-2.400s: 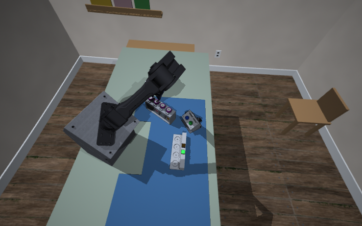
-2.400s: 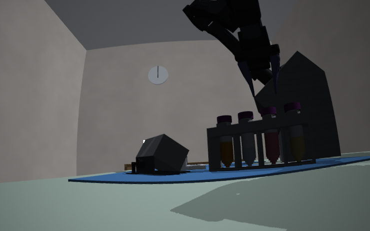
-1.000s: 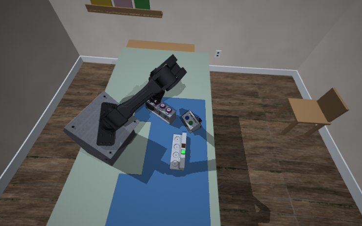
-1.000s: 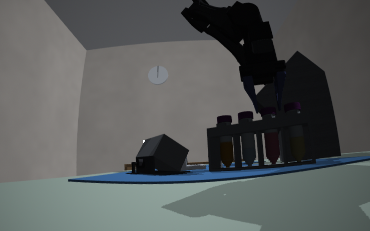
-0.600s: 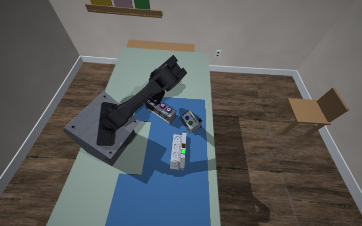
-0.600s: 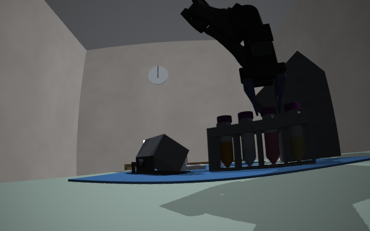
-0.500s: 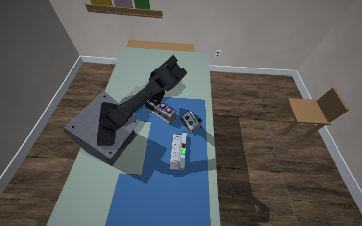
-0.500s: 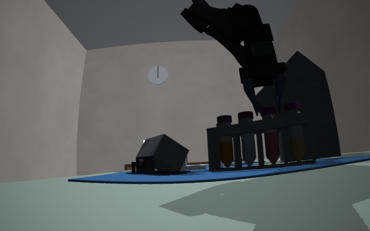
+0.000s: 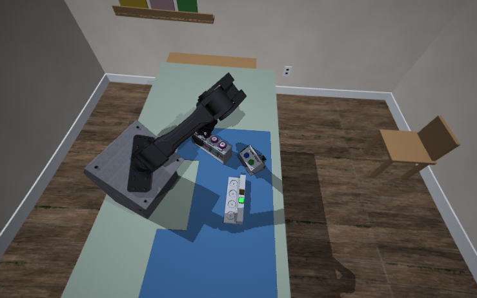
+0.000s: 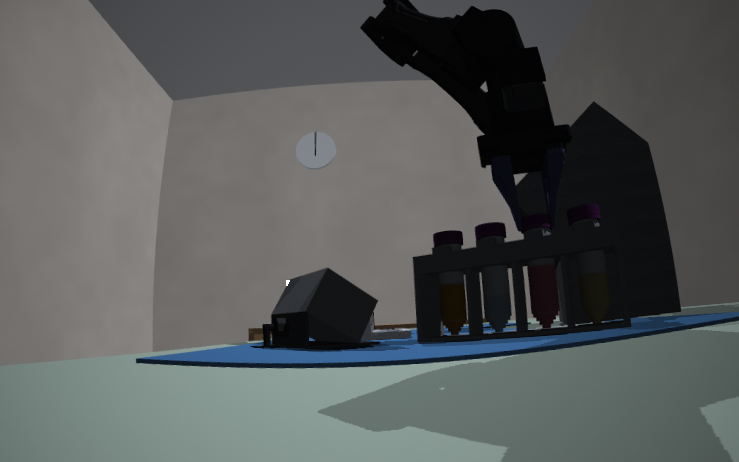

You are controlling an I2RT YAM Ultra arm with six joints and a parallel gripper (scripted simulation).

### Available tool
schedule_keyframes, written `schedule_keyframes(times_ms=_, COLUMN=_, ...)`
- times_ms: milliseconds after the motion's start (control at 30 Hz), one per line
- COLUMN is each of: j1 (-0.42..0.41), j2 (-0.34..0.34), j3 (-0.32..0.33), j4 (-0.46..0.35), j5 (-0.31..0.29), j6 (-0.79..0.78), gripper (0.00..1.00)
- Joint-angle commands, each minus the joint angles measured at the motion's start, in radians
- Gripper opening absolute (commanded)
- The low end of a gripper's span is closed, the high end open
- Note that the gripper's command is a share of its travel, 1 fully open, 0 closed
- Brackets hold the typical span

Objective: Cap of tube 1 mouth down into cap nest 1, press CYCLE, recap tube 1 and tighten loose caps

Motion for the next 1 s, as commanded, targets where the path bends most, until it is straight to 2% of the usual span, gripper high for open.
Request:
schedule_keyframes(times_ms=0, j1=0.005, j2=-0.004, j3=0.004, j4=0.006, j5=-0.001, j6=-0.002, gripper=0.0)
schedule_keyframes(times_ms=233, j1=0.005, j2=-0.004, j3=0.003, j4=0.007, j5=-0.001, j6=0.037, gripper=0.0)
schedule_keyframes(times_ms=967, j1=0.005, j2=-0.004, j3=0.003, j4=0.007, j5=-0.001, j6=0.437, gripper=0.0)
